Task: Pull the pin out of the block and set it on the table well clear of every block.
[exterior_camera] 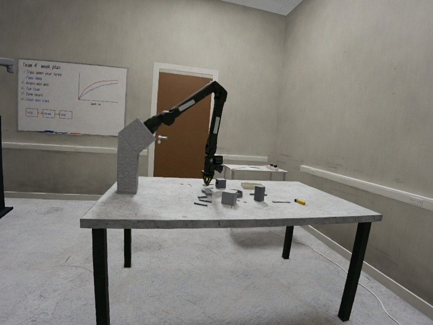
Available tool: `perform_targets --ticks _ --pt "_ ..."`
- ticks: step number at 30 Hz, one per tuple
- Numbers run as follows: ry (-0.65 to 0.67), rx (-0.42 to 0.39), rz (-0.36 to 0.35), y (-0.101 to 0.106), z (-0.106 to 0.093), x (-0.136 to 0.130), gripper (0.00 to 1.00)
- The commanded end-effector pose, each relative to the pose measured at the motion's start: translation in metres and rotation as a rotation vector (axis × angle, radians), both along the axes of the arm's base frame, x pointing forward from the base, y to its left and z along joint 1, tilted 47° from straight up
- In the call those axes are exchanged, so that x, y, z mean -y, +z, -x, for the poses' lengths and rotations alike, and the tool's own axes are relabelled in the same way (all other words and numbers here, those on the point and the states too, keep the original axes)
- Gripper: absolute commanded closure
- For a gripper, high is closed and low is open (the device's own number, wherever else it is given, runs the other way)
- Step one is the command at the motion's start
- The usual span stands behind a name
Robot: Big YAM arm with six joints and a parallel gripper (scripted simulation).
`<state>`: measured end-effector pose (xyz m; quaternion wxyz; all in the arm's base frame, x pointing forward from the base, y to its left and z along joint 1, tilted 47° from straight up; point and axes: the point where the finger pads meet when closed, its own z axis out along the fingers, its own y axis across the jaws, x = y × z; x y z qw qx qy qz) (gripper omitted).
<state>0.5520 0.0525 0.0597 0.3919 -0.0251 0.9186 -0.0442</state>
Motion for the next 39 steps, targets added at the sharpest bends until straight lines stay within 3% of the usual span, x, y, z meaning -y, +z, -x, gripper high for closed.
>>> perform_targets --ticks 1,39 --pt "-0.013 -0.013 -0.006 -0.003 0.0025 0.0058 1.0" --pt "-0.025 -0.023 -0.018 0.0011 0.0042 0.0058 1.0"
